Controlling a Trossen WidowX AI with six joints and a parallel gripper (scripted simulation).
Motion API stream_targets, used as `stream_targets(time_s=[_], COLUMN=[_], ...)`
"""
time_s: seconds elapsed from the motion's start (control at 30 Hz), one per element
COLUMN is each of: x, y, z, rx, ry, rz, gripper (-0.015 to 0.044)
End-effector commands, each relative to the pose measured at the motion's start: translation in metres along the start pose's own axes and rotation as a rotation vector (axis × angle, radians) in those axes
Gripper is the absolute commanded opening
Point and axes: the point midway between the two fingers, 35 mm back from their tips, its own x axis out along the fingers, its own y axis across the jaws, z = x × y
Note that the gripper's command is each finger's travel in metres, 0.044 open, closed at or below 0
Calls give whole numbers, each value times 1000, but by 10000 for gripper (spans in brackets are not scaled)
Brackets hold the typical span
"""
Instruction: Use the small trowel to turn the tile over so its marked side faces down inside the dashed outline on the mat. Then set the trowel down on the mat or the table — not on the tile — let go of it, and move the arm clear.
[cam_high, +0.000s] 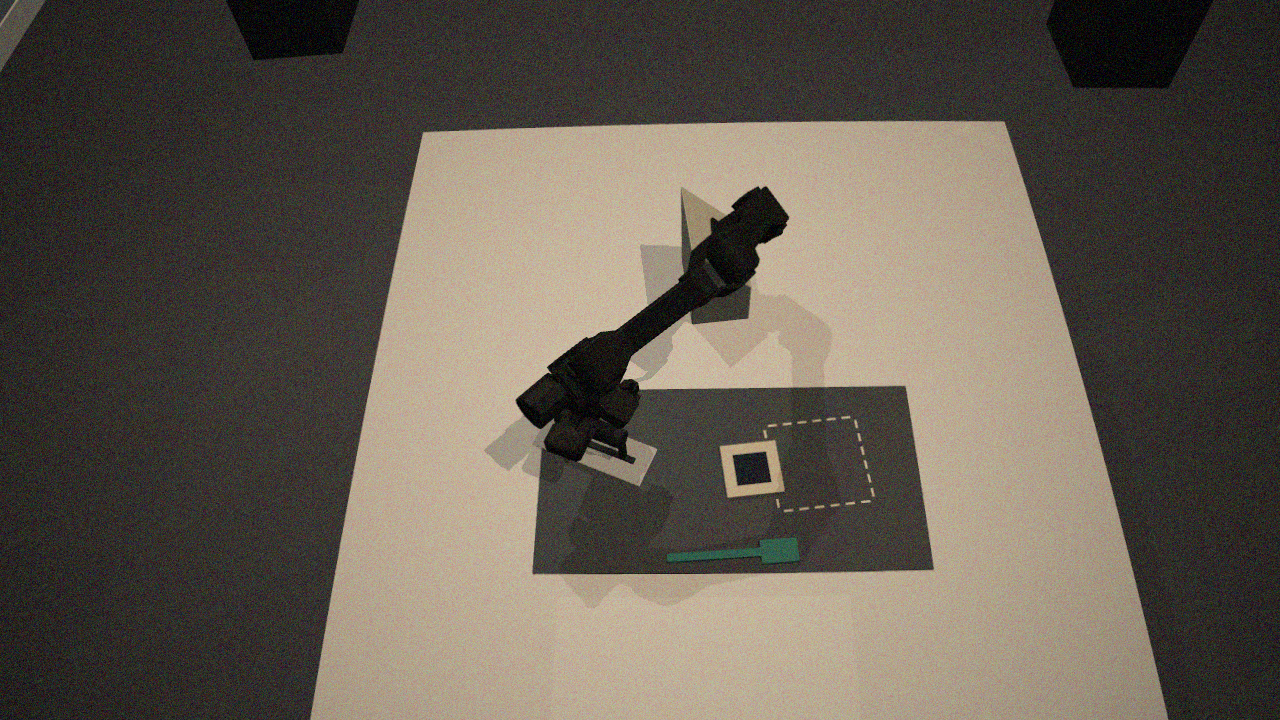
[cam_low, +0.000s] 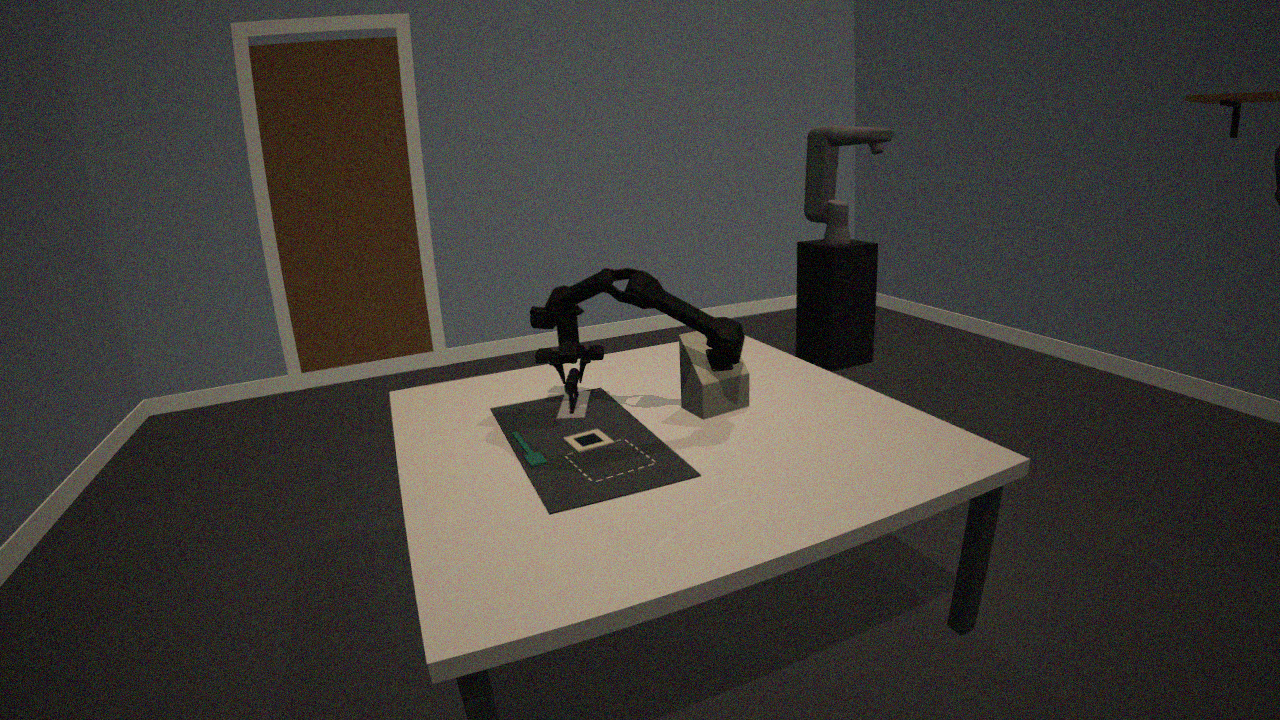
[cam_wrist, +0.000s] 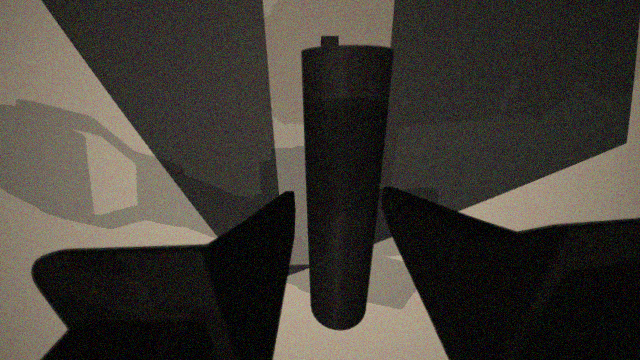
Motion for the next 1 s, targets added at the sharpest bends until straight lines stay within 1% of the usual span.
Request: stream_targets(time_s=[0.0, 0.6, 0.67, 0.77, 0.97], x=[1, 1, -10, -43, -45], y=[0, 0, 0, 3, 3], z=[0, 0, 0, 0, 0], rx=[-8, -8, -8, -8, -8], ry=[-4, -4, -3, -3, -3], rz=[-1, -1, -1, -1, -1], gripper=[270, 270, 270, 270, 270])
